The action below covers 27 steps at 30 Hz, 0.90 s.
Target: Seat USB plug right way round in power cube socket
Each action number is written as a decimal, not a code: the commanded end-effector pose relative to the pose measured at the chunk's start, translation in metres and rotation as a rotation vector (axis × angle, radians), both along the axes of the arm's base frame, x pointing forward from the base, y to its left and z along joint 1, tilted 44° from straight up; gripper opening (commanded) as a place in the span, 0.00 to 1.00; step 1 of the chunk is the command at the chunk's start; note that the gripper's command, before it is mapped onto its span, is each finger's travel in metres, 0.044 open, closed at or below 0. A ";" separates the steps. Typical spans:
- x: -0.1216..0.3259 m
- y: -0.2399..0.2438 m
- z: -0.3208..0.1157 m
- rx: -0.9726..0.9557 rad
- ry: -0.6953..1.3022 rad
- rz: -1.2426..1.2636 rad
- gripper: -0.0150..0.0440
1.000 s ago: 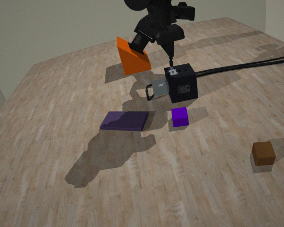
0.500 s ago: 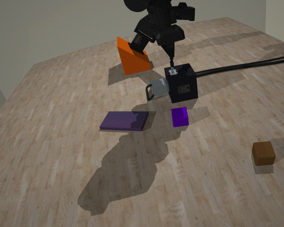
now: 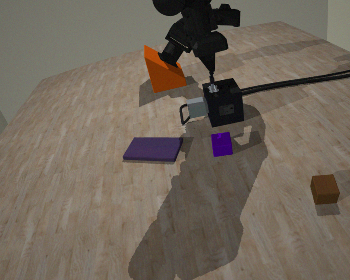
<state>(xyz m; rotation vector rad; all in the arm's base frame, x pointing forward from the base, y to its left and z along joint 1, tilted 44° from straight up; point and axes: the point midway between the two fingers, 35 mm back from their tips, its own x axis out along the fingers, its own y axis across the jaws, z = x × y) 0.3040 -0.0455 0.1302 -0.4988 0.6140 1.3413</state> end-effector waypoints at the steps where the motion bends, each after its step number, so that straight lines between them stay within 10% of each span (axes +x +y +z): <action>1: 0.001 0.001 0.000 0.003 -0.005 -0.001 0.25; 27: 0.001 0.003 -0.002 0.003 -0.005 -0.001 0.25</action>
